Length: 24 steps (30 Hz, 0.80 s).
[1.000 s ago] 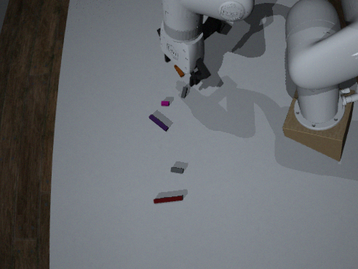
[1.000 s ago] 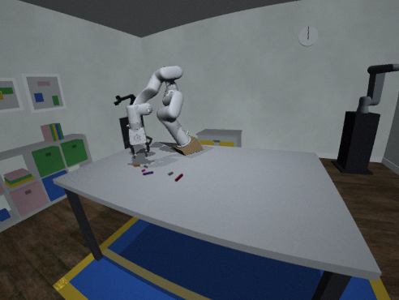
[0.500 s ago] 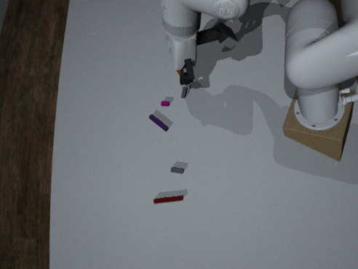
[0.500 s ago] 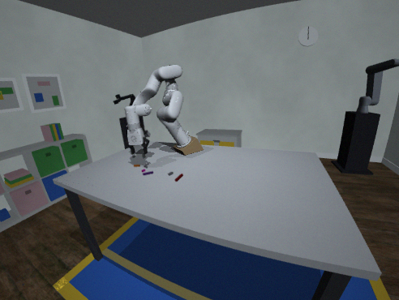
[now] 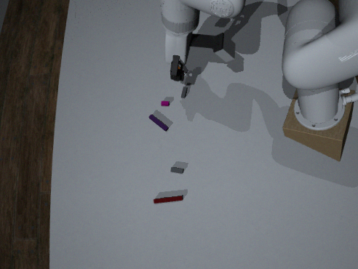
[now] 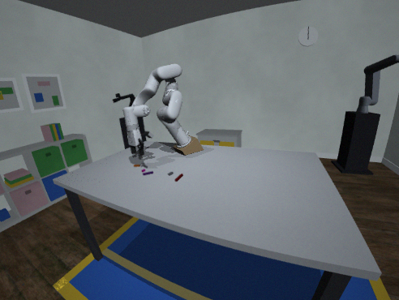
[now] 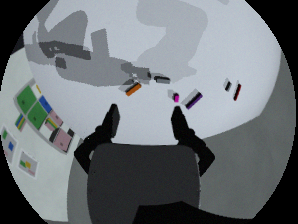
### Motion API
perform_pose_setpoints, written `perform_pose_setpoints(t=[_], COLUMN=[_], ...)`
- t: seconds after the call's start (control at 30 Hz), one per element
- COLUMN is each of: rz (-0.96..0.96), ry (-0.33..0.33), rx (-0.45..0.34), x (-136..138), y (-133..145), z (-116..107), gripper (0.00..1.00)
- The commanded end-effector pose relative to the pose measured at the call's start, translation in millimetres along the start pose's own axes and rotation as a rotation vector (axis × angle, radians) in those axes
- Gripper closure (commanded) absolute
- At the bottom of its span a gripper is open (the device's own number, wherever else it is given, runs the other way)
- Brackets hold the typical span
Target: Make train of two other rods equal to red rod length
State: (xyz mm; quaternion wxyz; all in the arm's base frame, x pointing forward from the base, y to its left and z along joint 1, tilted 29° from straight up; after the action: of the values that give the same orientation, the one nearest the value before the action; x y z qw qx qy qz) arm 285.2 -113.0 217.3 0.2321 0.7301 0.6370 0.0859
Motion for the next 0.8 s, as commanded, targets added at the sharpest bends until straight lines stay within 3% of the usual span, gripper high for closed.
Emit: perform_pose_setpoints(t=[0.0, 0.77], rz=[0.167, 0.845], ry=[-0.016, -0.02], rx=[0.0, -0.012], x=[-5.0, -27.9], y=[2.3, 5.1], z=[0.8, 7.0], gripper=[0.0, 0.0])
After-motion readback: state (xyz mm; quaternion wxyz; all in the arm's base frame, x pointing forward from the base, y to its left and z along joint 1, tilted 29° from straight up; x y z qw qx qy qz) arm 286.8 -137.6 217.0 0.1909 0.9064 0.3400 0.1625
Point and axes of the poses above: the point where the finger pads meet when closed, its own z axis out along the fingers, its own x axis across the jaws, y = z × x, the point moved 2 cm from there along -z, back along the fingers, and after that the axes turned 7 degrees about -z, right-handed, at the moved point
